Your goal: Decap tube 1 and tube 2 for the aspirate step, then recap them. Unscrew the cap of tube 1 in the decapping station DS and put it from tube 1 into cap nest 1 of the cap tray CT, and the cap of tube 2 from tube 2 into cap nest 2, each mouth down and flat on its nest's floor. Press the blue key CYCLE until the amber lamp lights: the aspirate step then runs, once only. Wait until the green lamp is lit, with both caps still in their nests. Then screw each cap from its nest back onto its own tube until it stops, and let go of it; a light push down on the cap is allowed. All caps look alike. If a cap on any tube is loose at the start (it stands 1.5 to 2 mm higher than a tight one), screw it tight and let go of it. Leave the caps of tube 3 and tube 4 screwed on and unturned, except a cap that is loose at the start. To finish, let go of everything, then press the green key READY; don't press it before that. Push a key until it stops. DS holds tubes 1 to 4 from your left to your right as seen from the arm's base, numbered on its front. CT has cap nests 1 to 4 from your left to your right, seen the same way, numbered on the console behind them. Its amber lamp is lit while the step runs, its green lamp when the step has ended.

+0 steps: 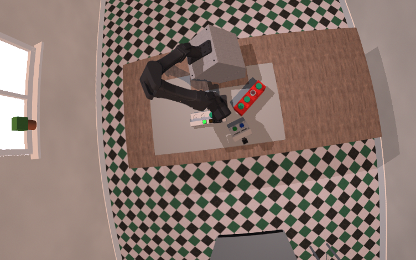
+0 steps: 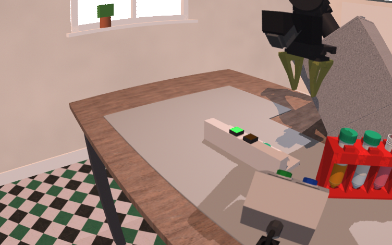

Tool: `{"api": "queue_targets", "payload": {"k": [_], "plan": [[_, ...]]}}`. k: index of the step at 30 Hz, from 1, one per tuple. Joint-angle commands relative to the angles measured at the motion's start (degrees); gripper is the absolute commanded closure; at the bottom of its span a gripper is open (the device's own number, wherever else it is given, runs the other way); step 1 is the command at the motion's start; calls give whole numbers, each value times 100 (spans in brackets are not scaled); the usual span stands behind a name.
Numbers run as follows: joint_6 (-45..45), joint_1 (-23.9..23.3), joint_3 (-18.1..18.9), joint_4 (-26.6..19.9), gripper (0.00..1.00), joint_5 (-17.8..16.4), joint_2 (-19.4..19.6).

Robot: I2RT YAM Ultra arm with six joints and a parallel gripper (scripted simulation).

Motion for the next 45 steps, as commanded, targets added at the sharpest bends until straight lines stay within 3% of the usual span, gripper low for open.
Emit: {"api": "queue_targets", "payload": {"k": [1, 7, 14, 29, 31, 41, 45], "plan": [[-670, -255, -13, 9, 53, 147, -330], [-1536, -929, 61, -55, 53, 238, -872], [-1612, -987, 24, 82, 53, 243, -821], [-2780, -1880, -294, 2116, 53, 254, 146], [-2780, -1880, -294, 2116, 53, 254, 146], [-3528, -2456, -166, 3278, 53, 200, 958], [-3526, -2455, -165, 3275, 53, 200, 958]]}}
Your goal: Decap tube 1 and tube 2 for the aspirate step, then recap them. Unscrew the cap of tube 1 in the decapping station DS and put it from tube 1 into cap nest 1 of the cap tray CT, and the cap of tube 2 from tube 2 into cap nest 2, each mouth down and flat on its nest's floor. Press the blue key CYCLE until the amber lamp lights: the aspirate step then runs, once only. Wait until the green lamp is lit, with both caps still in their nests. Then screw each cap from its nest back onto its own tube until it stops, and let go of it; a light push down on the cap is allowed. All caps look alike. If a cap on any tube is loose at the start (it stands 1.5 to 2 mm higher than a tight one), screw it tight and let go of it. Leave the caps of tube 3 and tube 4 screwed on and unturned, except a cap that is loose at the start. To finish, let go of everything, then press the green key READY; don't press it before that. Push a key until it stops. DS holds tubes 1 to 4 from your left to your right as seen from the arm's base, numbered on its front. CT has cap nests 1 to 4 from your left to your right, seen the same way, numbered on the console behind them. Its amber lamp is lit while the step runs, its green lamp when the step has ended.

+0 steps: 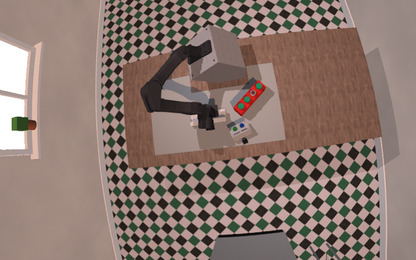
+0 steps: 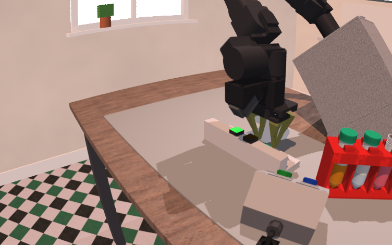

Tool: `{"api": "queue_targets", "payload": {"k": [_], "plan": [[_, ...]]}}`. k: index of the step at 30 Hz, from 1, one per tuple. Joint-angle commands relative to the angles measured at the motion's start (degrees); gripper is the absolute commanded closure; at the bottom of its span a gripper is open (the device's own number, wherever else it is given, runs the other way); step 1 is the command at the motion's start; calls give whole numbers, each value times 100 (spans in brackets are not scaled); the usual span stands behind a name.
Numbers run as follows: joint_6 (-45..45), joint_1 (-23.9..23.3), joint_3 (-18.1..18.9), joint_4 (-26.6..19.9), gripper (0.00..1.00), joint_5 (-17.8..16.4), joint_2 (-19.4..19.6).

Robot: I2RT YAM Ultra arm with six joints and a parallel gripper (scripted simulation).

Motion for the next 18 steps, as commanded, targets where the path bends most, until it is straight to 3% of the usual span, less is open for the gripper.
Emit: {"api": "queue_targets", "payload": {"k": [1, 18], "plan": [[-117, 65, 23, 233, 53, -6, -37], [-202, -1, 40, 360, 53, -15, 54]]}}
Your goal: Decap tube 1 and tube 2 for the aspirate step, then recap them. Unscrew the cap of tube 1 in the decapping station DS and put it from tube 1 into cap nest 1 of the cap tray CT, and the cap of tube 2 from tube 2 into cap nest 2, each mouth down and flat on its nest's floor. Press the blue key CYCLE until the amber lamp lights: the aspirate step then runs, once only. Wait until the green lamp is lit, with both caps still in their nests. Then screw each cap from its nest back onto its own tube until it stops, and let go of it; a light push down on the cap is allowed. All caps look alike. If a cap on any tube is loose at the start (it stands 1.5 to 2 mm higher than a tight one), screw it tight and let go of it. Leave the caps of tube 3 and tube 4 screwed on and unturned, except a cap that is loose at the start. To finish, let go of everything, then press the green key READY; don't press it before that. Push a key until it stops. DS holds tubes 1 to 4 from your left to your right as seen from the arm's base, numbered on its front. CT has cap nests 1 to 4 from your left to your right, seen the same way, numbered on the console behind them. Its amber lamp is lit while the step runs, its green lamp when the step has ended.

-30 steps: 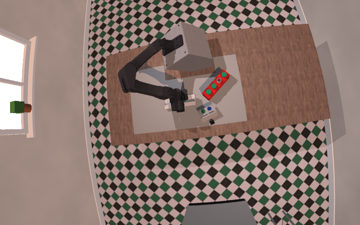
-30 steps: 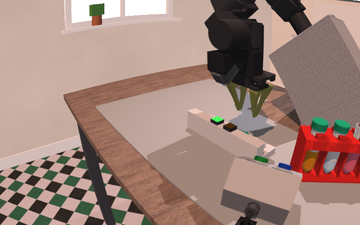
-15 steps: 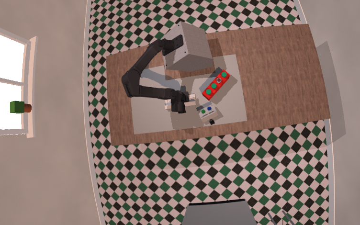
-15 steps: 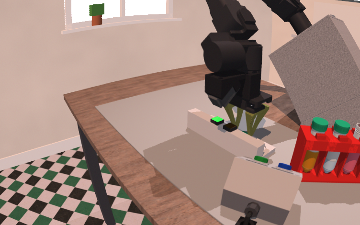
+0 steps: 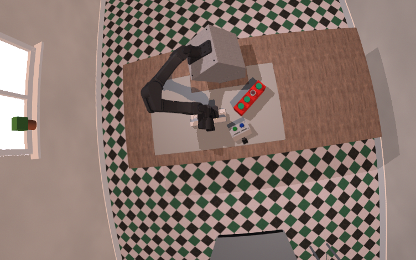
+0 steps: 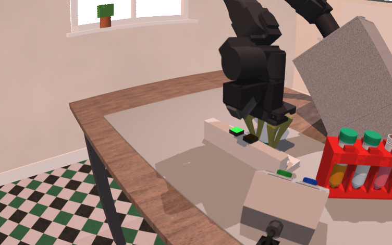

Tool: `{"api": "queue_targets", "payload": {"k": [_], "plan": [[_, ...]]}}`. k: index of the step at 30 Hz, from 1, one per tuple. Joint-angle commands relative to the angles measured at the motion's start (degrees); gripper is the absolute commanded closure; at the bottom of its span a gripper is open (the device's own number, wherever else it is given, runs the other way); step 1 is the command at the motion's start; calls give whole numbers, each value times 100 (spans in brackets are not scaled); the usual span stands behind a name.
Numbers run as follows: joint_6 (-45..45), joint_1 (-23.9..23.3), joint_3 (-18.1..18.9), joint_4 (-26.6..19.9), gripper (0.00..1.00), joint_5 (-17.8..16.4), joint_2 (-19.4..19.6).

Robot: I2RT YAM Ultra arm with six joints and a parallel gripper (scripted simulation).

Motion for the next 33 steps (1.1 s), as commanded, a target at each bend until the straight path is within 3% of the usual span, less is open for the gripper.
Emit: {"api": "queue_targets", "payload": {"k": [1, 14, 15, 29, 33], "plan": [[-27, 25, 16, 46, 53, -4, -22], [-95, -28, 30, 146, 53, -12, 51], [-95, -28, 30, 147, 100, -12, 51], [-96, -29, 29, 149, 100, -12, 51], [200, 202, -49, -297, 100, 20, -285]]}}
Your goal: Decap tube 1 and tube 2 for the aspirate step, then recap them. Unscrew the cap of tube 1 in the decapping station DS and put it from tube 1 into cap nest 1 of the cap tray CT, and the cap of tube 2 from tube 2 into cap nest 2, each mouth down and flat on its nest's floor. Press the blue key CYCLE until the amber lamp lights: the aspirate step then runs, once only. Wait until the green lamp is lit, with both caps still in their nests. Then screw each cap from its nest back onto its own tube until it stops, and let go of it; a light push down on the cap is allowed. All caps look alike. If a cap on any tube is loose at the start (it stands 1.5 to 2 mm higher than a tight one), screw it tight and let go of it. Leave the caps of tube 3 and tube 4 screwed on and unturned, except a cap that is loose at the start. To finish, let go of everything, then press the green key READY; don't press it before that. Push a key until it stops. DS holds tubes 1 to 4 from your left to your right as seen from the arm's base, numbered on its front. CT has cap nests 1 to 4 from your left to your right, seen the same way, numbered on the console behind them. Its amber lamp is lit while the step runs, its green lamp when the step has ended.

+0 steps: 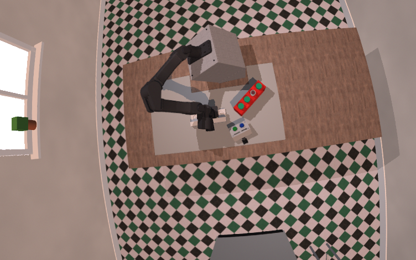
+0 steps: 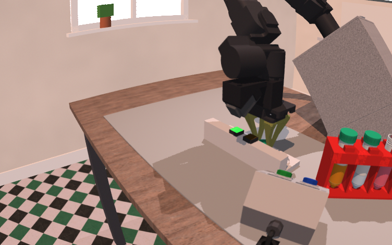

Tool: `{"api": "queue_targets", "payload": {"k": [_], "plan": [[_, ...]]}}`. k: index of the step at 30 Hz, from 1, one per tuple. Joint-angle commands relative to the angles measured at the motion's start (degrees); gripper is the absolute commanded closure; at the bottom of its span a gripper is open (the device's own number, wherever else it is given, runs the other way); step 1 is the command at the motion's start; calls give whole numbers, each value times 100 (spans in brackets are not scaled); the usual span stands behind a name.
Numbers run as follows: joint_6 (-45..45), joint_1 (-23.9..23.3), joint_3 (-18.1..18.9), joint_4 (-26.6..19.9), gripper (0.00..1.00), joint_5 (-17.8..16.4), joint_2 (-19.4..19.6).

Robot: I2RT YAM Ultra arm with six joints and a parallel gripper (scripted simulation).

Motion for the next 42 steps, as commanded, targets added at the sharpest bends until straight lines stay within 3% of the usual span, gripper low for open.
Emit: {"api": "queue_targets", "payload": {"k": [1, 3, 18, 20, 28, 37, 42], "plan": [[260, 260, -25, -383, 100, 35, -302], [260, 260, -25, -383, 100, 35, -302], [1416, 1145, 55, -2309, 100, 77, -1407], [1416, 1145, 55, -2309, 100, 77, -1407], [2026, 1612, 301, -3395, 100, 53, -1857], [2026, 1612, 301, -3395, 100, 53, -1857], [498, 2204, 298, -3365, 100, -23, -1342]]}}
